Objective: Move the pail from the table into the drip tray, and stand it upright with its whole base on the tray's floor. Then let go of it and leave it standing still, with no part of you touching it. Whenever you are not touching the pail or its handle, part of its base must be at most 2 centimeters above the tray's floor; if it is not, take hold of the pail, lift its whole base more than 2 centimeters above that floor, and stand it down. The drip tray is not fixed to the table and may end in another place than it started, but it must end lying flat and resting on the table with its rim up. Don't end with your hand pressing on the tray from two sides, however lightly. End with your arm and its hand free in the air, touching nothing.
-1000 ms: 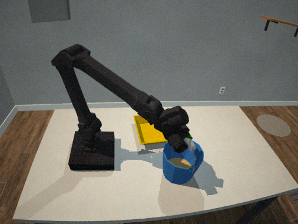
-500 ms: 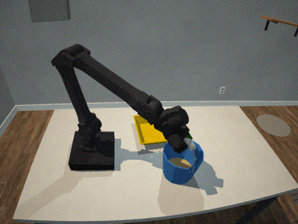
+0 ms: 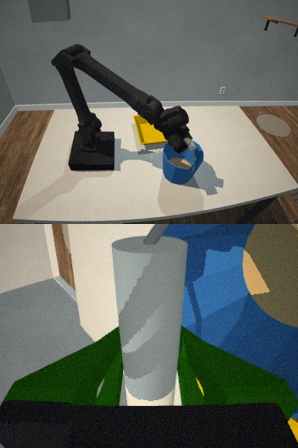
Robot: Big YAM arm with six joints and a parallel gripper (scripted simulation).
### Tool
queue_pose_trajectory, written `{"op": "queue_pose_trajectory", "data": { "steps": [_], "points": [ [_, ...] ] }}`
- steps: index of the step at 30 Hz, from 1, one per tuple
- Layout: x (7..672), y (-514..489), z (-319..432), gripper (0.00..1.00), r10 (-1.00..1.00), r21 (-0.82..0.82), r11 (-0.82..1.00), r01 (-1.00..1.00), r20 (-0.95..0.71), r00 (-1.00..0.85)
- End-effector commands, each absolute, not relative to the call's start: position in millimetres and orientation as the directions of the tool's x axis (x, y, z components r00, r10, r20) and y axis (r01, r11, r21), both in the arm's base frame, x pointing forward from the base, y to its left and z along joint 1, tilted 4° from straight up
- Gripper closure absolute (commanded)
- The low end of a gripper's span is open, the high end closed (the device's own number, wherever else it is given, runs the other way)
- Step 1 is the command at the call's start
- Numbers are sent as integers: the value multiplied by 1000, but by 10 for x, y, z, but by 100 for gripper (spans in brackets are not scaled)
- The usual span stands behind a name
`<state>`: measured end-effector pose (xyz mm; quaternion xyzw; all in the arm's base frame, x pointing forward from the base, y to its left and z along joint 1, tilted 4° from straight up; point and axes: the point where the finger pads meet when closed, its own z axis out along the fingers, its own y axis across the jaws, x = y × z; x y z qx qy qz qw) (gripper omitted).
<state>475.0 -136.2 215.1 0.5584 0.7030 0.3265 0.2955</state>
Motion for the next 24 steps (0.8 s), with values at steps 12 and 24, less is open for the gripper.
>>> {"op": "queue_pose_trajectory", "data": {
  "steps": [12,24],
  "points": [
    [4861,-1393,2505,80,975,830,186,526,-90,-202],
    [4839,-1382,2686,80,975,854,182,487,-94,-200]
  ]
}}
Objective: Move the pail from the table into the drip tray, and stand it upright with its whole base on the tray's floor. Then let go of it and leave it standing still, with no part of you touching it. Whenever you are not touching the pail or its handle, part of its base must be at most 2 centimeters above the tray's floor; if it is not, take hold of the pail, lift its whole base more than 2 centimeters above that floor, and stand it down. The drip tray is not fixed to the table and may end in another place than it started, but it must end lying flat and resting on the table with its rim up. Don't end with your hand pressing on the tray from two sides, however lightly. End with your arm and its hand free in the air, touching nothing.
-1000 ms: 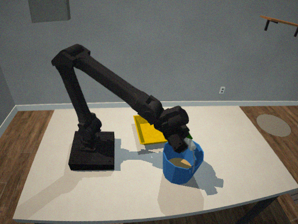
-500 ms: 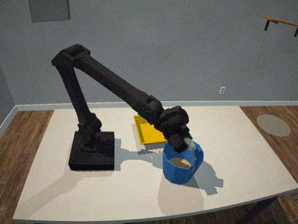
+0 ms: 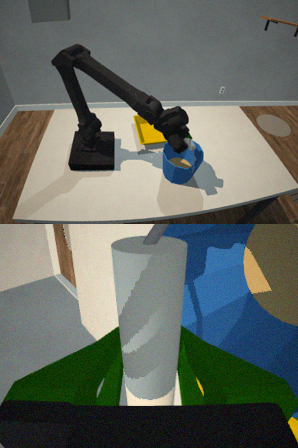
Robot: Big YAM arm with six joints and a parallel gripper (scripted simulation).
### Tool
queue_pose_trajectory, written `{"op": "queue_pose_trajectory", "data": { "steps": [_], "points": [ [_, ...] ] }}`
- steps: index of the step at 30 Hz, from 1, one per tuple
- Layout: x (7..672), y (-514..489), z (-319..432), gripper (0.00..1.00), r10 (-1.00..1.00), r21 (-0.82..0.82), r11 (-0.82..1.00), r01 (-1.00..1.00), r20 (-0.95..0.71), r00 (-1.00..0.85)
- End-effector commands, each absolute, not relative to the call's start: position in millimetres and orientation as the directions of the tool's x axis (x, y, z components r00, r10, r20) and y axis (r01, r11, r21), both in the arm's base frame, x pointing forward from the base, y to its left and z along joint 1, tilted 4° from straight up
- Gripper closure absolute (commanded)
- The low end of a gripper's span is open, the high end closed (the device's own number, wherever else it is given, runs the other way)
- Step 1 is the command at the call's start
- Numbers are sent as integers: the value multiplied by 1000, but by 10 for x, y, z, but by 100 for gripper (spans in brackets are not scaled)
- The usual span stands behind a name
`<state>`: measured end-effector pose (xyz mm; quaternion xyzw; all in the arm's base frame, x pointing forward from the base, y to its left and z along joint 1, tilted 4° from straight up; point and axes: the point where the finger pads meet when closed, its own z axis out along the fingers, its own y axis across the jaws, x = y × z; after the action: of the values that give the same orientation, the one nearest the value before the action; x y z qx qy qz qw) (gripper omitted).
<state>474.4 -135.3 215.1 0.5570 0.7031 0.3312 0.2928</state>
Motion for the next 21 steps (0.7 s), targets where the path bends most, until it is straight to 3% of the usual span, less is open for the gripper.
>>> {"op": "queue_pose_trajectory", "data": {
  "steps": [1,21],
  "points": [
    [4839,-1382,2686,80,975,854,182,487,-94,-200],
    [4820,-1385,2853,80,976,873,182,452,-105,-191]
  ]
}}
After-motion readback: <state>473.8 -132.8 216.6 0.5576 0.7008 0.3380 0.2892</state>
